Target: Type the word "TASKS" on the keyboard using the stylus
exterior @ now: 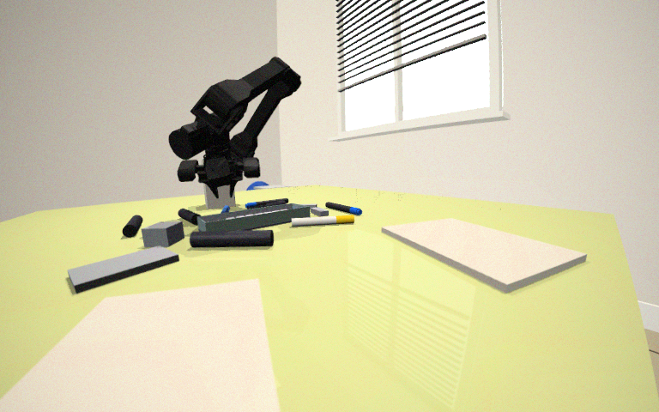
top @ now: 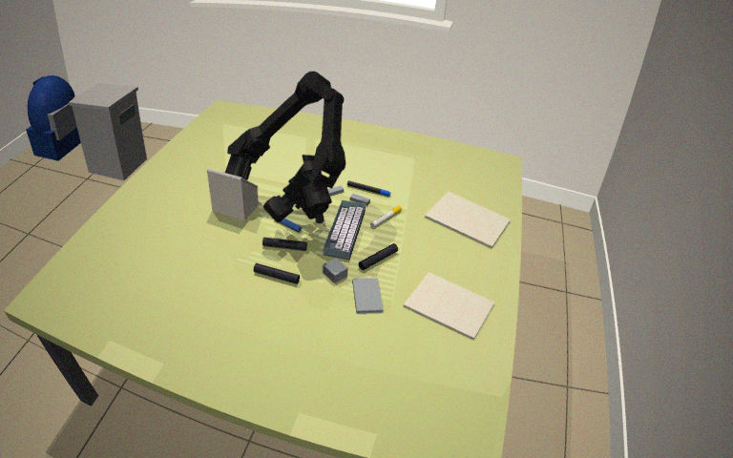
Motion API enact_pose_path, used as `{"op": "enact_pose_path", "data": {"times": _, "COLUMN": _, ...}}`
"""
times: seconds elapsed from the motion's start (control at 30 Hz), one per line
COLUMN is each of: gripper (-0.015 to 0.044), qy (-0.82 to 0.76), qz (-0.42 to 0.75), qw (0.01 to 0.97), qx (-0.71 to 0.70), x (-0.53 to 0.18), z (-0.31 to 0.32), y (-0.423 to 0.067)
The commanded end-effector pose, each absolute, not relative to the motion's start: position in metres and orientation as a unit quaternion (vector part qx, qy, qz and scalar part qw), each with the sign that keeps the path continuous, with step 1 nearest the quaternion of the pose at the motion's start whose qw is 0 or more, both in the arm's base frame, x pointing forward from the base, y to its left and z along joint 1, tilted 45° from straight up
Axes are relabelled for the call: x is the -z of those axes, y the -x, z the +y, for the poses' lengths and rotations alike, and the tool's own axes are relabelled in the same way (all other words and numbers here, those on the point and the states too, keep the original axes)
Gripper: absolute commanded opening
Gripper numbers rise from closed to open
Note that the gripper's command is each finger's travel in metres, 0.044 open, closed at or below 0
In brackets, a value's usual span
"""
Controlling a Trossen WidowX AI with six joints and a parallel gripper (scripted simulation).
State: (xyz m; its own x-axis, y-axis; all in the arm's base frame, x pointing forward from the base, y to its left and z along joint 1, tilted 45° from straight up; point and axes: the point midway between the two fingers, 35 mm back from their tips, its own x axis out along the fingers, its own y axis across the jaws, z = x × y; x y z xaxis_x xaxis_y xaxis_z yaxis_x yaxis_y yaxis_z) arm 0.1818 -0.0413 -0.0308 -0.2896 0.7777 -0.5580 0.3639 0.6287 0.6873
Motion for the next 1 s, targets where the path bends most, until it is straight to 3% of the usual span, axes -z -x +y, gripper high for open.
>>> {"op": "enact_pose_path", "data": {"times": 0.0, "gripper": 0.015, "qy": -0.372, "qz": 0.772, "qw": 0.466, "qx": -0.221, "x": 0.033, "z": -0.038, "y": -0.182}}
{"op": "enact_pose_path", "data": {"times": 0.97, "gripper": 0.015, "qy": -0.372, "qz": 0.772, "qw": 0.465, "qx": -0.221, "x": 0.05, "z": -0.022, "y": -0.187}}
